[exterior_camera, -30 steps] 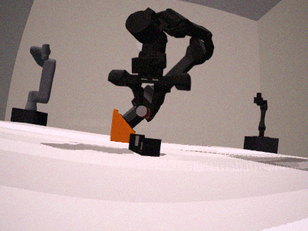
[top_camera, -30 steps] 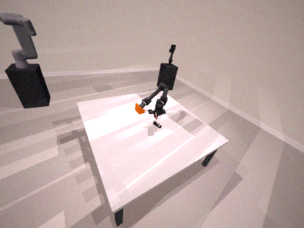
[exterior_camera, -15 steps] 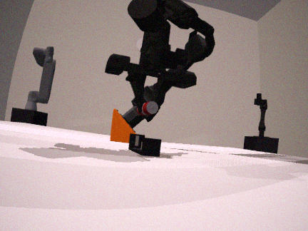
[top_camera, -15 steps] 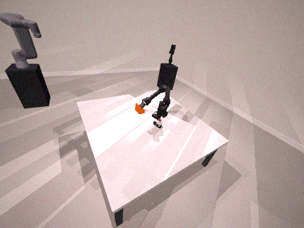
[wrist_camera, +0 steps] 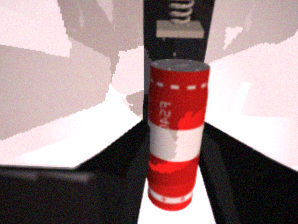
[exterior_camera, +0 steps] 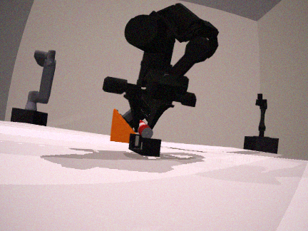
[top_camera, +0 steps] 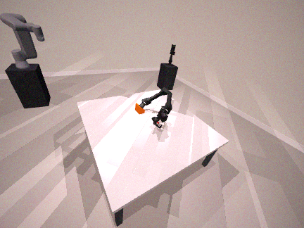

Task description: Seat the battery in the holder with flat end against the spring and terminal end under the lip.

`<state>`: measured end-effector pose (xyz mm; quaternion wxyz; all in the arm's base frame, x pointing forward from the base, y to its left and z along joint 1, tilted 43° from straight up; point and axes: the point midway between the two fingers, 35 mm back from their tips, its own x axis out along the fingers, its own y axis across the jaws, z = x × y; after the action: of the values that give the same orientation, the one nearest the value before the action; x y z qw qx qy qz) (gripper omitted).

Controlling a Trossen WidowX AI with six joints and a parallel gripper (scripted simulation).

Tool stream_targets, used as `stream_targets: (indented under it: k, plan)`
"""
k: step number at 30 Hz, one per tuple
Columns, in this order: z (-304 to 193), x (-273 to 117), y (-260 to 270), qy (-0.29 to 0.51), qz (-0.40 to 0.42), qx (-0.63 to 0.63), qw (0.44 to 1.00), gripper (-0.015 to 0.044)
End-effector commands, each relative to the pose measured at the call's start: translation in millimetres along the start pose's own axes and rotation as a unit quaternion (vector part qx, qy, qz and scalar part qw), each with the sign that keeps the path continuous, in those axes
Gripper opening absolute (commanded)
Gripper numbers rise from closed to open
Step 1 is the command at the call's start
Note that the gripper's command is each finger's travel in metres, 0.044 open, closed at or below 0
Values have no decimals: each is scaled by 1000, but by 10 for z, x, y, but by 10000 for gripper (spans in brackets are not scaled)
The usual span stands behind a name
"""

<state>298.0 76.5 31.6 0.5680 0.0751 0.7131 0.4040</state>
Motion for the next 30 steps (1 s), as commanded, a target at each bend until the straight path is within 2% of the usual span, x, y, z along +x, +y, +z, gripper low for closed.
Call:
stream_targets:
  k: [1, 30]
  plan:
    - [3, 3, -9, 9, -2, -2, 1000, 80]
    - [115, 108, -5, 112, -2, -2, 994, 80]
